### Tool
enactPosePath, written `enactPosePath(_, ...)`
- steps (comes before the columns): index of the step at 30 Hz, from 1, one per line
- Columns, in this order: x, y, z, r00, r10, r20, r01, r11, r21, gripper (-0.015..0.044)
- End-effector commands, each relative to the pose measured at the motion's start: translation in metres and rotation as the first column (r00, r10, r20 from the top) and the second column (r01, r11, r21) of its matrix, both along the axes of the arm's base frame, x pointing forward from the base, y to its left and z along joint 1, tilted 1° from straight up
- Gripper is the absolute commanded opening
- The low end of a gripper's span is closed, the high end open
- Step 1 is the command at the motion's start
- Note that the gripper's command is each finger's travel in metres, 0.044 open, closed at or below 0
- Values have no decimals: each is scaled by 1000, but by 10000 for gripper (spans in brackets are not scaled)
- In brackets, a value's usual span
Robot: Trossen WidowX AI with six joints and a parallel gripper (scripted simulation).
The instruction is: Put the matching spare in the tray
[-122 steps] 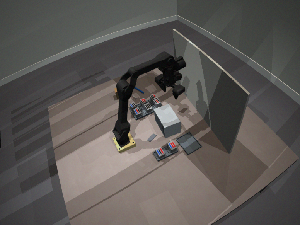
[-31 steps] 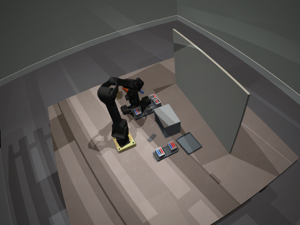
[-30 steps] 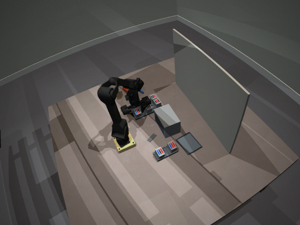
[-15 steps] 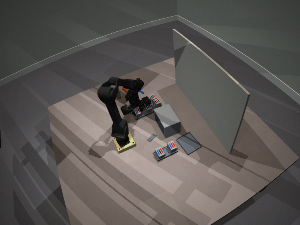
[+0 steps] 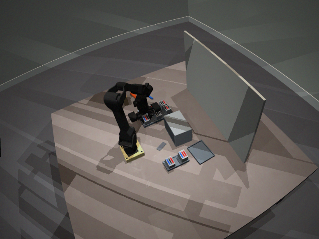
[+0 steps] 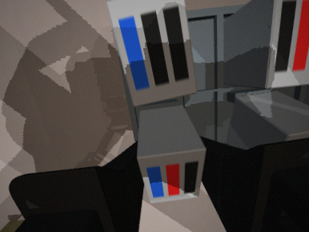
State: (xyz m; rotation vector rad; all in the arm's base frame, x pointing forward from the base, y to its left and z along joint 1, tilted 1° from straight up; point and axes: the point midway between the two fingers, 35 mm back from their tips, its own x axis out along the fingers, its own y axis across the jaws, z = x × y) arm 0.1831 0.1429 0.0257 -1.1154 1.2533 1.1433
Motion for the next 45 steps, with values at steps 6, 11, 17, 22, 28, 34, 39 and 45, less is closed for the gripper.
enactPosePath(6, 3, 2, 41, 1000, 2, 1, -2, 1000, 3, 0)
enactPosePath(11, 2, 0, 70, 1000, 3, 0, -3, 1000, 4, 0)
enactPosePath(17, 1, -1, 78, 1000, 4, 0, -4, 1000, 5, 0)
enactPosePath(22, 1, -1, 77, 1000, 0, -1, 0, 1000, 0, 0)
enactPosePath(28, 4, 3, 101, 1000, 1, 0, -1, 1000, 2, 0)
enactPosePath(34, 5, 5, 125, 1000, 2, 0, -2, 1000, 4, 0)
enactPosePath(39, 5, 5, 146, 1000, 3, 0, -3, 1000, 5, 0)
enactPosePath(45, 7, 3, 152, 1000, -13, 2, 13, 1000, 4, 0)
